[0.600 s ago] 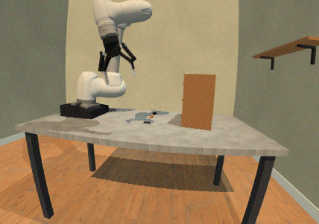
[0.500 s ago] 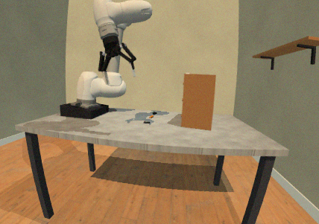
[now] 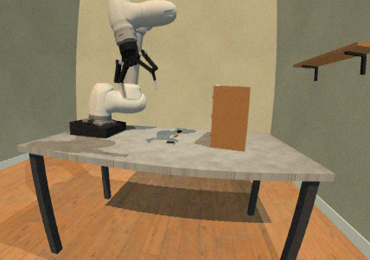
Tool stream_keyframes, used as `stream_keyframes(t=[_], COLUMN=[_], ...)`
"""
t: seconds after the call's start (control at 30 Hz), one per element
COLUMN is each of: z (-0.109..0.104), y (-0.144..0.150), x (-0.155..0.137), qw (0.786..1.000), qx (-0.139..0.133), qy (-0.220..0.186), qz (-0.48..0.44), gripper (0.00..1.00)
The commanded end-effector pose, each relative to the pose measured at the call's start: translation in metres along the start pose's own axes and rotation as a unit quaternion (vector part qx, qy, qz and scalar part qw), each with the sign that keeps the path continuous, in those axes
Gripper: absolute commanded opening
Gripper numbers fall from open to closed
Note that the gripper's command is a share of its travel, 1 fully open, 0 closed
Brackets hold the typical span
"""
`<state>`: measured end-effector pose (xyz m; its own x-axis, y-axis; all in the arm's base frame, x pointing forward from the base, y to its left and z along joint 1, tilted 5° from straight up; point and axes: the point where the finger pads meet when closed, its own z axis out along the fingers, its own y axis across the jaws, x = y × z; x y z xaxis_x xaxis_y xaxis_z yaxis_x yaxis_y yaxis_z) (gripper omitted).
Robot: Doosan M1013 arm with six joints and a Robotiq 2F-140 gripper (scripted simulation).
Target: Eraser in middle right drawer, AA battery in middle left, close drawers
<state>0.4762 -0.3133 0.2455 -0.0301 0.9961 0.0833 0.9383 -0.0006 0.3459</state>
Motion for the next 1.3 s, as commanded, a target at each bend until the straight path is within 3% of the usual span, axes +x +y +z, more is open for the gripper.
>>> stream_keyframes(t=[0.0,0.13,0.23,0.4,0.43,0.5,0.6,0.63,0.67,0.7,0.73,0.77,0.8,0.83,0.93,0.97,1.0,1.07,1.17,1.27], z=[0.0,-0.001,-0.004,-0.009,-0.013,-0.013,-0.022,-0.022,-0.027,-0.027,-0.033,-0.033,-0.039,-0.039,-0.053,-0.053,-0.059,-0.059,-0.075,-0.083], y=[0.001,0.014,0.035,0.051,0.059,0.059,0.071,0.071,0.076,0.076,0.079,0.079,0.082,0.082,0.084,0.084,0.084,0.084,0.082,0.08], x=[0.001,0.024,0.069,0.11,0.134,0.134,0.183,0.183,0.208,0.208,0.233,0.233,0.256,0.256,0.298,0.298,0.317,0.317,0.356,0.375], qw=[1.0,1.0,0.999,0.998,0.998,0.998,0.996,0.996,0.995,0.995,0.994,0.994,0.993,0.993,0.991,0.991,0.991,0.991,0.989,0.989], qx=[0.0,0.01,0.03,0.048,0.058,0.058,0.079,0.079,0.089,0.089,0.098,0.098,0.106,0.106,0.12,0.12,0.124,0.124,0.133,0.136], qy=[0.0,0.007,0.016,0.021,0.022,0.022,0.021,0.021,0.019,0.019,0.016,0.016,0.011,0.011,0.001,0.001,-0.005,-0.005,-0.018,-0.026], qz=[0.0,-0.005,-0.015,-0.022,-0.027,-0.027,-0.035,-0.035,-0.039,-0.039,-0.043,-0.043,-0.046,-0.046,-0.051,-0.051,-0.053,-0.053,-0.057,-0.059], gripper=[1.0,1.0,1.0,1.0,1.0,1.0,1.0,1.0,1.0,1.0,1.0,1.0,1.0,1.0,1.0,1.0,1.0,1.0,1.0,1.0])
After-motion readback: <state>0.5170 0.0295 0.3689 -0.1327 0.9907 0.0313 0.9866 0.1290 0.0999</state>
